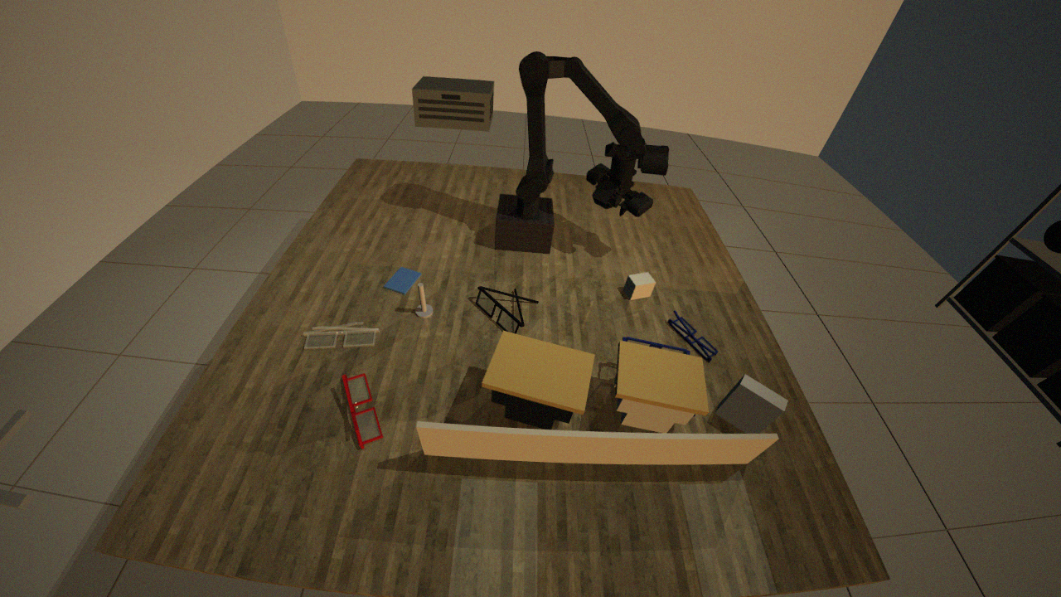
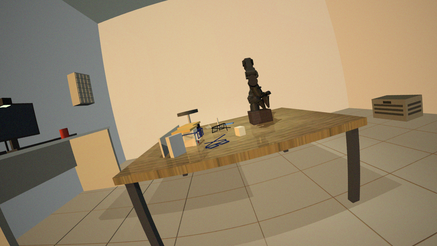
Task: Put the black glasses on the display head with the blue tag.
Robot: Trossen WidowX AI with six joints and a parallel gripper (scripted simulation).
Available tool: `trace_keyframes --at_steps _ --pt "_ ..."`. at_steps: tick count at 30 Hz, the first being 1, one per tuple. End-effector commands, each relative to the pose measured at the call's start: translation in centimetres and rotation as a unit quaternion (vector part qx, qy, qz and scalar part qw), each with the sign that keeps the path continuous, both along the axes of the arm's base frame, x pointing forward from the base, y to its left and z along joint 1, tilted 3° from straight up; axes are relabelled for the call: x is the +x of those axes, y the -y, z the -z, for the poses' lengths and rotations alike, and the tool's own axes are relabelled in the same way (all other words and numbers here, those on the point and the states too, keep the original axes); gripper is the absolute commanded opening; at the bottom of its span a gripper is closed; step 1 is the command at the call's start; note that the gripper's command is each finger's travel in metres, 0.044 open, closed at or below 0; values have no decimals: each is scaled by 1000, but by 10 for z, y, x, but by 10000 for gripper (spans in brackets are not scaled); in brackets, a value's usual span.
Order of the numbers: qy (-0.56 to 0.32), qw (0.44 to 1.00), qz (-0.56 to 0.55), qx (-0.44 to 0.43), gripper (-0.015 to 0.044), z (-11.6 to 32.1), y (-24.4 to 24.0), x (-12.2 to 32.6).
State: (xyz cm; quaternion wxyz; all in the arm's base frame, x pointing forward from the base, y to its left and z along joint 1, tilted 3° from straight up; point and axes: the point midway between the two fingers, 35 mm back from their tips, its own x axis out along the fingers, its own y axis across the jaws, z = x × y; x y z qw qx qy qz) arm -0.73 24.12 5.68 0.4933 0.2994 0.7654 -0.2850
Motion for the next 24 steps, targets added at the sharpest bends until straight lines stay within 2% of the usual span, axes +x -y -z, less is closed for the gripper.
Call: trace_keyframes --at_steps 1,7,14,19,24 --pt "25 995 95 -18 200 8 4 63" --pt "48 971 228 -47 200 17 30 142" --pt "65 919 379 -86 200 26 91 220" --pt "69 887 446 -102 200 30 144 254" --pt "67 823 547 -140 200 38 215 278"
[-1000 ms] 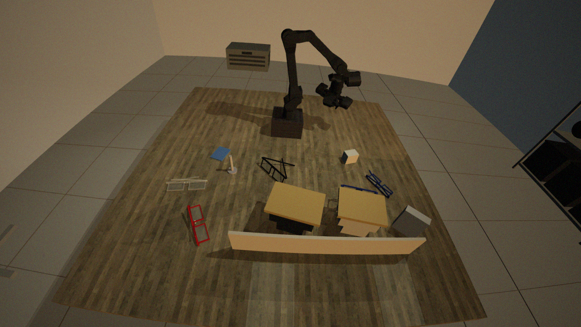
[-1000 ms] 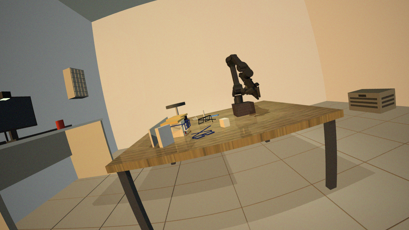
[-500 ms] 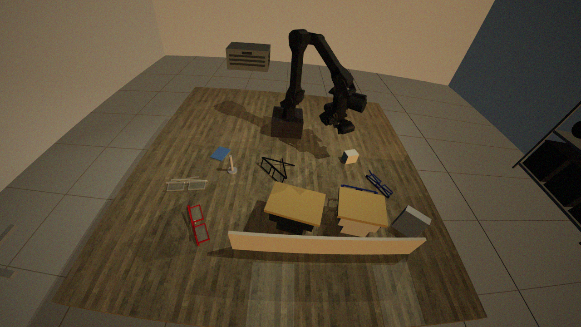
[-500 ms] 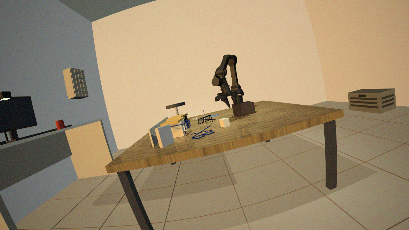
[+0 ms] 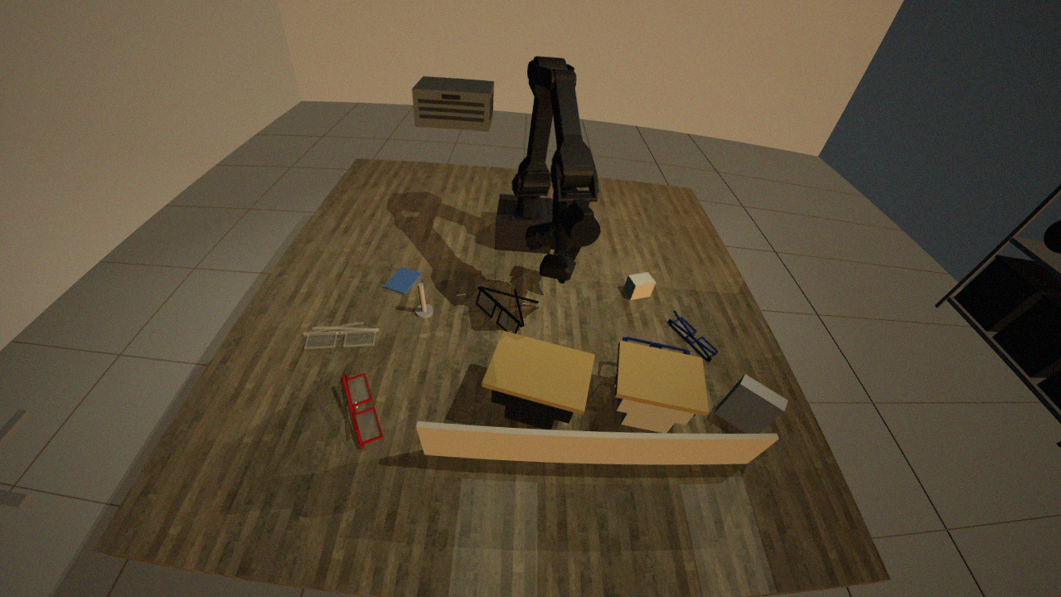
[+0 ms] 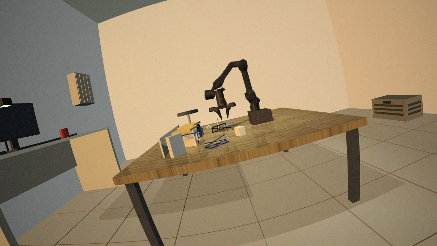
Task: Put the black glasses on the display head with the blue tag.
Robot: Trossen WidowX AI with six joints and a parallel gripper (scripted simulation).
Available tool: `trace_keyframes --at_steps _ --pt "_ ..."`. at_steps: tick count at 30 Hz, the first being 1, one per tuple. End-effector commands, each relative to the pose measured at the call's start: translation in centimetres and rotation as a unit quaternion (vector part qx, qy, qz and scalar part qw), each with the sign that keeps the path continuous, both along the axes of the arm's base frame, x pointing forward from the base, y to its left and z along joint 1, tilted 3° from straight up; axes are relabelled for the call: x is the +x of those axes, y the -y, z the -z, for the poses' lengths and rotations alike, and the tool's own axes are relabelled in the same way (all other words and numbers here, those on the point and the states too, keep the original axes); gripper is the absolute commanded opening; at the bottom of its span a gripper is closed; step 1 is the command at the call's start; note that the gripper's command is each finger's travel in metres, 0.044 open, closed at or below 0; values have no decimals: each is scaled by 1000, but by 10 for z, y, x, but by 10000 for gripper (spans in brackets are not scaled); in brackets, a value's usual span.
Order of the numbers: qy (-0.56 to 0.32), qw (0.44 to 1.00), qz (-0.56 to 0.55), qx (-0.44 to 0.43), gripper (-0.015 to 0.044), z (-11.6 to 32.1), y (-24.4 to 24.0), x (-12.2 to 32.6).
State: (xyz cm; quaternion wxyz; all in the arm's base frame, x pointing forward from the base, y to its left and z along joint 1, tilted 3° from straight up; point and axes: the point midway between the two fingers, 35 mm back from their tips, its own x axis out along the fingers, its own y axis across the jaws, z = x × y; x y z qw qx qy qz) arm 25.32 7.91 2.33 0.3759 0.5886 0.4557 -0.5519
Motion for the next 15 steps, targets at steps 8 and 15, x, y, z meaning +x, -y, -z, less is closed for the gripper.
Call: trace_keyframes --at_steps 8,15 --pt "-20 965 251 -68 200 16 161 18" --pt "-20 964 254 -69 200 16 162 20"
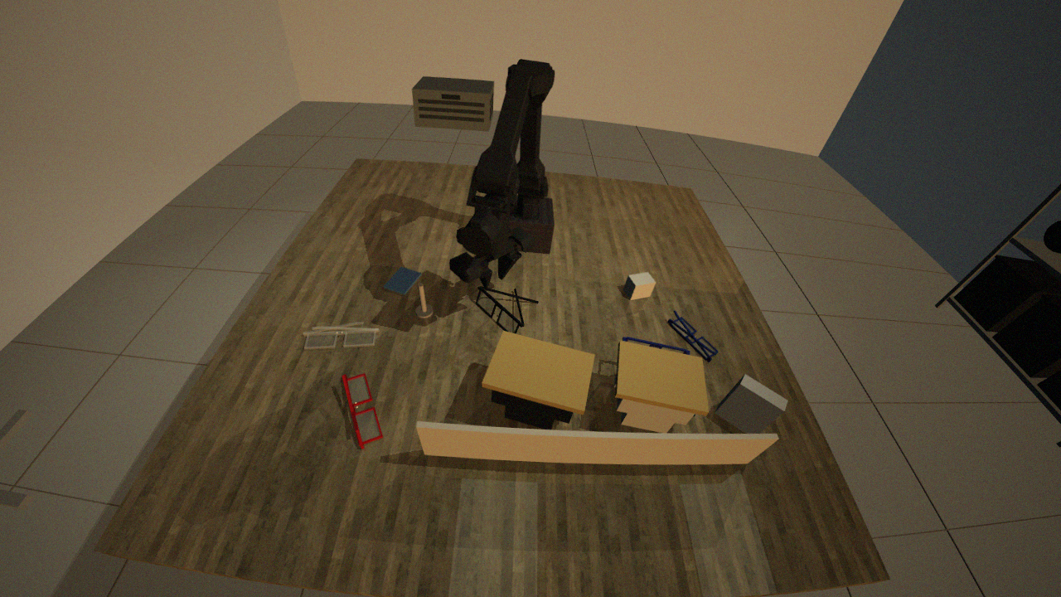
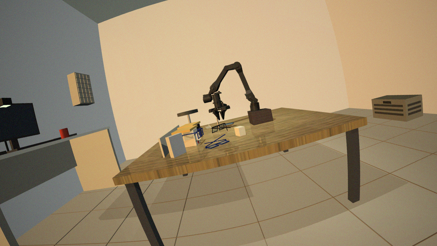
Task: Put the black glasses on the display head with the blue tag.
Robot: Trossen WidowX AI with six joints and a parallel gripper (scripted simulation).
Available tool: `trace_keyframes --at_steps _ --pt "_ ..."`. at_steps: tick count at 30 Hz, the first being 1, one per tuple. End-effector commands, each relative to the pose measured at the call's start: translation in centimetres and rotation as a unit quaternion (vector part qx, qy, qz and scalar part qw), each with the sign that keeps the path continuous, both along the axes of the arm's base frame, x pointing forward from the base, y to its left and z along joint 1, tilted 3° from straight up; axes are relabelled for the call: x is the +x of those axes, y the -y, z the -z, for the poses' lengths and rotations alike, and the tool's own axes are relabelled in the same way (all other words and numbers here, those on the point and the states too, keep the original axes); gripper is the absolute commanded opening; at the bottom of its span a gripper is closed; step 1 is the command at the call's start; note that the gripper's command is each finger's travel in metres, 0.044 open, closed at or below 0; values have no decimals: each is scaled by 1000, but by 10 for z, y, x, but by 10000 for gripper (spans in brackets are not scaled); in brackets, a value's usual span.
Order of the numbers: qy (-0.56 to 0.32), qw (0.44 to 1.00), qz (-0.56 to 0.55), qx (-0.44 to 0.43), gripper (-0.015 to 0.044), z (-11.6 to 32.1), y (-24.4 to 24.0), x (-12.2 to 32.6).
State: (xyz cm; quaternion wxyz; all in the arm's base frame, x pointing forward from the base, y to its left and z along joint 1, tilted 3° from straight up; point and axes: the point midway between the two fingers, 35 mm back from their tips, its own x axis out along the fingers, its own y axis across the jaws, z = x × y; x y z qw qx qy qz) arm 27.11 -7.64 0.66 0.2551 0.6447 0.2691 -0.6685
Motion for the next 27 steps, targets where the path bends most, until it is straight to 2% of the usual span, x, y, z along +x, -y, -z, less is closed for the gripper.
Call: trace_keyframes --at_steps 1,3,27 --pt "2 1000 8 -5 174 -1 6 2" --pt "2 1000 8 -5 121 -1 6 2" --pt "2 1000 8 -5 120 18 8 4"
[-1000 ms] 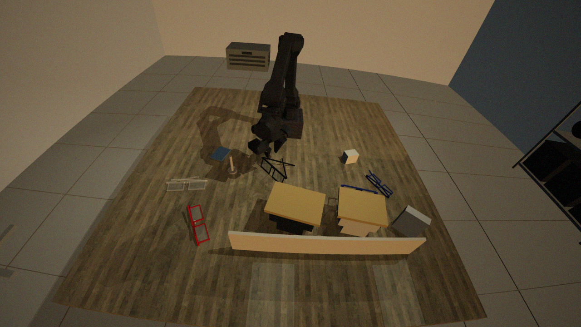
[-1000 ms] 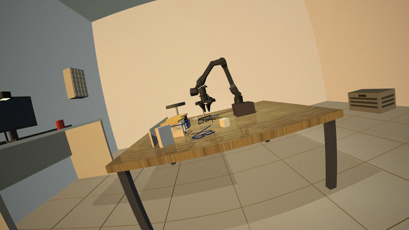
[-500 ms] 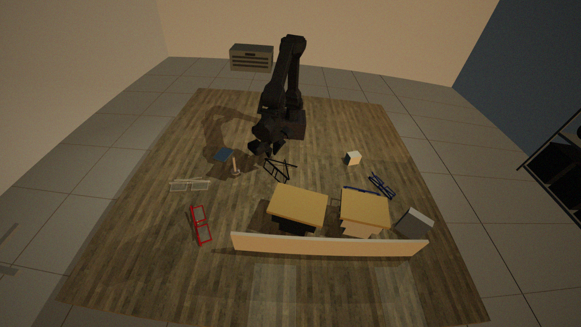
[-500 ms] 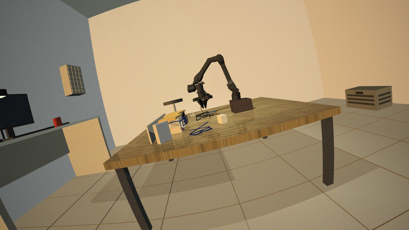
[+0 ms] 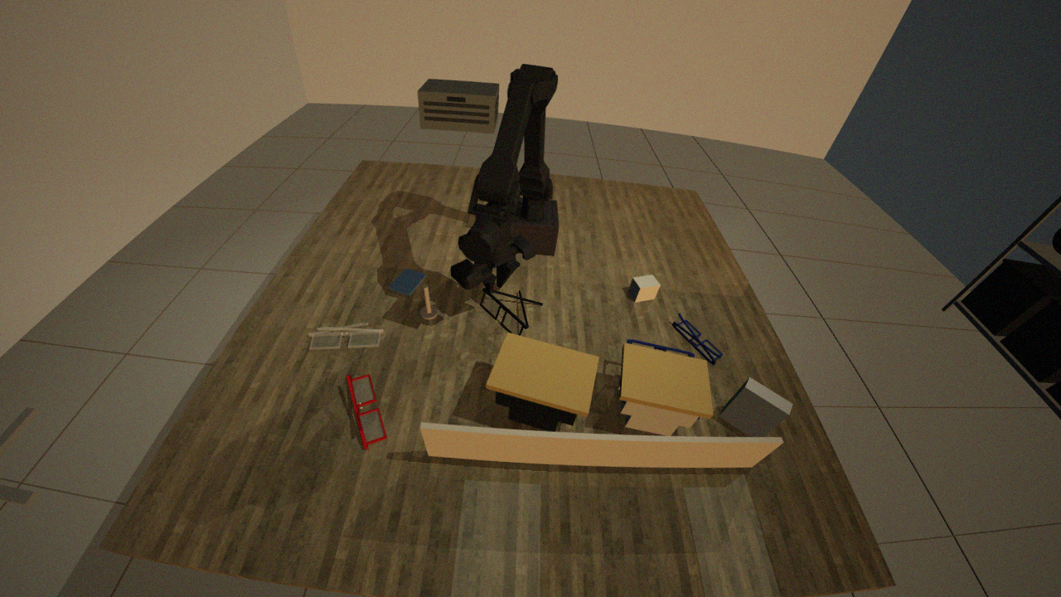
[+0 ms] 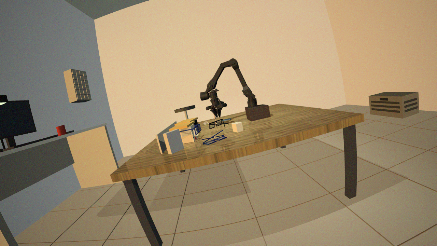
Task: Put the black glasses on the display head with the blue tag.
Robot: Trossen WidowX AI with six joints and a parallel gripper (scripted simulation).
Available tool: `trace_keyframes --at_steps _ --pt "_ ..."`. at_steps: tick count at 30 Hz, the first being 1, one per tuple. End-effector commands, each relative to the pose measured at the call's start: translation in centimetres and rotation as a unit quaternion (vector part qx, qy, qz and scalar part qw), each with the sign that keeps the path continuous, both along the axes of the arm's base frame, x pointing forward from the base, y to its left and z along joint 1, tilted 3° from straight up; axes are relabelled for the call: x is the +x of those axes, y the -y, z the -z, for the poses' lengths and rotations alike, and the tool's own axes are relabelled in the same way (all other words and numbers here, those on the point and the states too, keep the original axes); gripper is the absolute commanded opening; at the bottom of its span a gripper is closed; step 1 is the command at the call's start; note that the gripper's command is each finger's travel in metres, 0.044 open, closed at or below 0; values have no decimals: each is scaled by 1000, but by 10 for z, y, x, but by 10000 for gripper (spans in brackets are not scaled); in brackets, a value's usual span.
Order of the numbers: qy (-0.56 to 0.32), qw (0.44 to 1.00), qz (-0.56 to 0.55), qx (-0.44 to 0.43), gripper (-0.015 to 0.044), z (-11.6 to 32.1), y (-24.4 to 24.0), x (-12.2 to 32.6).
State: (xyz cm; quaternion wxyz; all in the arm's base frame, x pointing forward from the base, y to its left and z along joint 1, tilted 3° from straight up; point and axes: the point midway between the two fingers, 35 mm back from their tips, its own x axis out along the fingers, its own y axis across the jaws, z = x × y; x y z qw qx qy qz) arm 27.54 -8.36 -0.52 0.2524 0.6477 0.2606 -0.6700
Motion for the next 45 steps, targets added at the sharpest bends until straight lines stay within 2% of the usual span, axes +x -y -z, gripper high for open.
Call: trace_keyframes --at_steps 1,25,37,45 --pt "-1 1000 0 -2 120 8 1 0" --pt "-1 1000 0 -2 120 47 3 0" --pt "-1 1000 0 -2 120 48 1 -3" --pt "-1 1000 2 0 67 47 1 -1"
